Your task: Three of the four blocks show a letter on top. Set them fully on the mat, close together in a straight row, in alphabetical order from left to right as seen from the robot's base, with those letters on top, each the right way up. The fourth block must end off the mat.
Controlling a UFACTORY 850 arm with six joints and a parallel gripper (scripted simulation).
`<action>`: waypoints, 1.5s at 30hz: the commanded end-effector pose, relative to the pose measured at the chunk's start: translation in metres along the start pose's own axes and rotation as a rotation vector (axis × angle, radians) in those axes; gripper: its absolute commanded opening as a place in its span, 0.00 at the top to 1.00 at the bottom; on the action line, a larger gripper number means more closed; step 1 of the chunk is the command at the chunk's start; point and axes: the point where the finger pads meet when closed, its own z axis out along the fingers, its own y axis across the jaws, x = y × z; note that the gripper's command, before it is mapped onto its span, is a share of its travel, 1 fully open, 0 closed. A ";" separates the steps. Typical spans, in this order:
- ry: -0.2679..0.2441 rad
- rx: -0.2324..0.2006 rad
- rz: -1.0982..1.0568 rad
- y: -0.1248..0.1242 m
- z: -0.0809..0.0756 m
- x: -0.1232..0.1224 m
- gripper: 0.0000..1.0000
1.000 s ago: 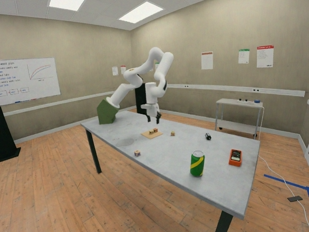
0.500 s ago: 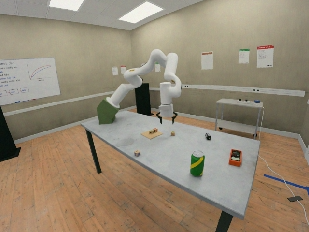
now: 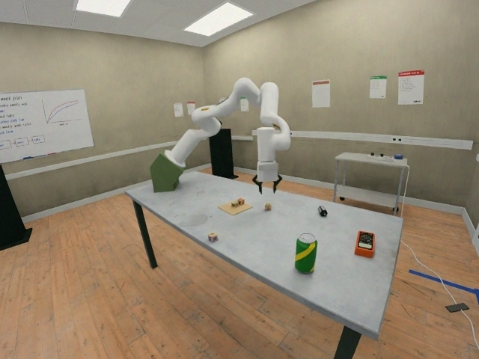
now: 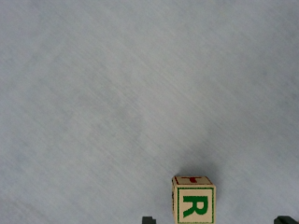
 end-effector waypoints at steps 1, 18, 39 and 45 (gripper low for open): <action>0.002 0.001 -0.001 -0.001 -0.001 0.001 0.31; 0.001 0.001 -0.001 -0.001 0.000 0.001 0.31; 0.001 0.001 -0.001 -0.001 0.018 0.001 0.31; 0.001 0.001 -0.001 -0.001 0.027 0.001 0.31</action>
